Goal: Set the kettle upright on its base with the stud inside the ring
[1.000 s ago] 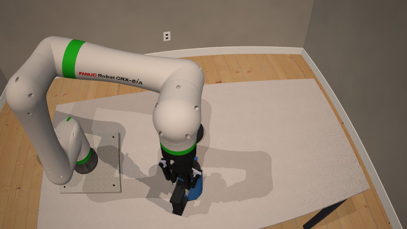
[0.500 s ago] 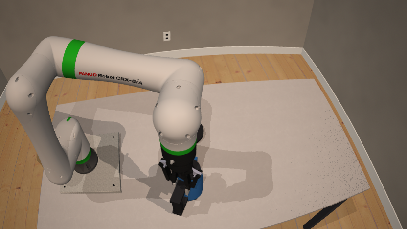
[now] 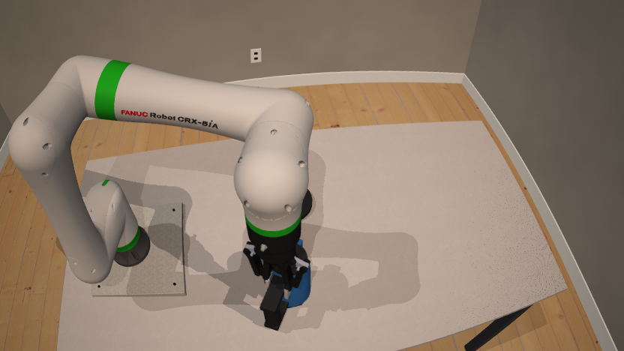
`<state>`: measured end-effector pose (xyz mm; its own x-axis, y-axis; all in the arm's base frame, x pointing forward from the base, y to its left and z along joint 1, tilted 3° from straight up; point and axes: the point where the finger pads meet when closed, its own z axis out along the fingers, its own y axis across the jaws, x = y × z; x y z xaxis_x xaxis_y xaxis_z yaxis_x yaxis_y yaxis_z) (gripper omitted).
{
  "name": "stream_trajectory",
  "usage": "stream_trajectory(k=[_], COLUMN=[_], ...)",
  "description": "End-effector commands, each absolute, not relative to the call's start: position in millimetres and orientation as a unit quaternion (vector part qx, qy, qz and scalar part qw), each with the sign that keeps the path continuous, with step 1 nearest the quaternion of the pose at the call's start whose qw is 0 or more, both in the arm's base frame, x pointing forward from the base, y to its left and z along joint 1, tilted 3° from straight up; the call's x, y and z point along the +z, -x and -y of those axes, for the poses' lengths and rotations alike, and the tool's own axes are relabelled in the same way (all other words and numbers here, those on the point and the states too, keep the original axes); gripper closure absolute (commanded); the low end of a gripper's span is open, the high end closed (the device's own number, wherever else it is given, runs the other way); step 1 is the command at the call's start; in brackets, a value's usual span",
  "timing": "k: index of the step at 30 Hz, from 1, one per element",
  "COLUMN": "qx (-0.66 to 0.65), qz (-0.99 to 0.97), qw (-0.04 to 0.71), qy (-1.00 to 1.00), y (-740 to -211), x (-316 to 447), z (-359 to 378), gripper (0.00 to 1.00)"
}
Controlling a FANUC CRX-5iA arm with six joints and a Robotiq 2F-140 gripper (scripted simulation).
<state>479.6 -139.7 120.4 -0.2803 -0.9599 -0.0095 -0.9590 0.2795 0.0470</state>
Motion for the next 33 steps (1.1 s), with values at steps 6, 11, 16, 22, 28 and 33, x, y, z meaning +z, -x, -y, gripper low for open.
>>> stream_trajectory(k=[6, 11, 16, 22, 28, 33], qx=[-0.021, -0.021, -0.021, -0.021, -0.021, -0.021], qz=[0.800, 0.800, 0.800, 0.800, 0.800, 0.800], qw=[0.010, 0.010, 0.010, 0.010, 0.010, 0.010], qy=[-0.600, -0.600, -0.600, -0.600, -0.600, -0.600], y=[-480, -481, -481, -481, -482, -482], x=[130, 139, 145, 155, 162, 164], z=[140, 140, 140, 141, 141, 141], gripper=[1.00, 1.00, 1.00, 1.00, 1.00, 1.00])
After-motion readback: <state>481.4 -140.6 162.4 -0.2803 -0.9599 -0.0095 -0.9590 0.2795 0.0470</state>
